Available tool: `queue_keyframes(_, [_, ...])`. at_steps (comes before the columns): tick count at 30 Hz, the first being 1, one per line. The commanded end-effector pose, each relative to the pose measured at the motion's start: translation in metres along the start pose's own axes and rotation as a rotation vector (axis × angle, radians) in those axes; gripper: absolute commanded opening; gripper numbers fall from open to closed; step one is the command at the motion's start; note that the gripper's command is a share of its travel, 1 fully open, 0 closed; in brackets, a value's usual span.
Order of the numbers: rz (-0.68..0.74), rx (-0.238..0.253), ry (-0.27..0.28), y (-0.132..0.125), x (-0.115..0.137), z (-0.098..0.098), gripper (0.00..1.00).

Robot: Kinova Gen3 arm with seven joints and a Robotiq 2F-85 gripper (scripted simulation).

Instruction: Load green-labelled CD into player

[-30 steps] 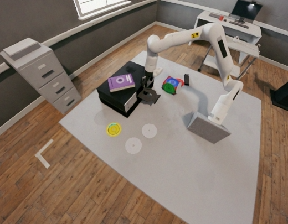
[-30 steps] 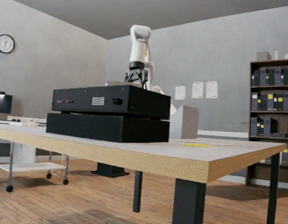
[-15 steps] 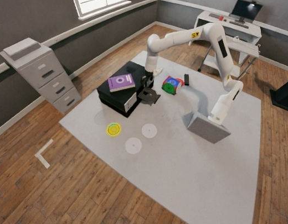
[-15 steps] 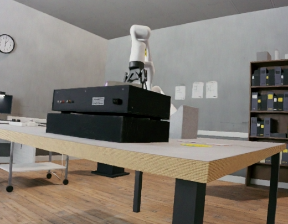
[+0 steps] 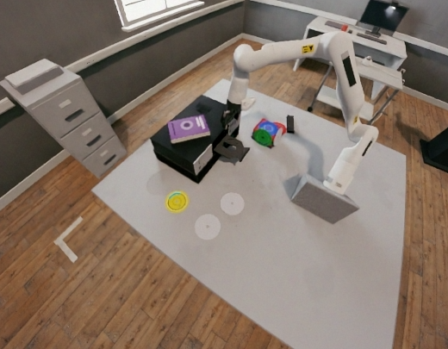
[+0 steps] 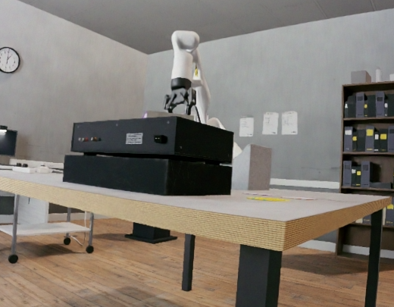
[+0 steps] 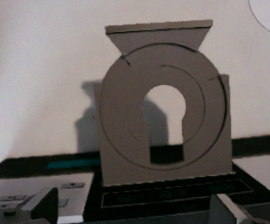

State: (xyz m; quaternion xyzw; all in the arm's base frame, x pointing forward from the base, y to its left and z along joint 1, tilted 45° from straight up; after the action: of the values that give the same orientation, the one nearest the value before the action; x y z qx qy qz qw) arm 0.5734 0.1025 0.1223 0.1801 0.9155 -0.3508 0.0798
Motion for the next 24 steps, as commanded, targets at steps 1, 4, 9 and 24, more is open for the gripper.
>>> queue_keyframes(1, [0.007,-0.036,-0.011,-0.016,-0.014,-0.022,1.0])
queue_keyframes(4, [0.002,-0.059,-0.02,-0.03,-0.024,-0.036,1.0])
queue_keyframes(9, [-0.002,-0.075,-0.028,-0.041,-0.031,-0.047,1.0])
queue_keyframes(24, [-0.006,-0.092,-0.039,-0.053,-0.038,-0.059,1.0])
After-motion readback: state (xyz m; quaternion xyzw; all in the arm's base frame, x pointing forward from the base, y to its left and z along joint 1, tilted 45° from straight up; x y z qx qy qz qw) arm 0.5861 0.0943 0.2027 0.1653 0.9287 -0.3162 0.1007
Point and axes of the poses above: the point where the finger pads meet when closed, its own z axis out along the fingers, its own y axis across the jaws, x = y × z, the point moved 6 cm from there along -z, back along the fingers, and after that the axes turned 12 degrees about z, right-handed, at the moved point
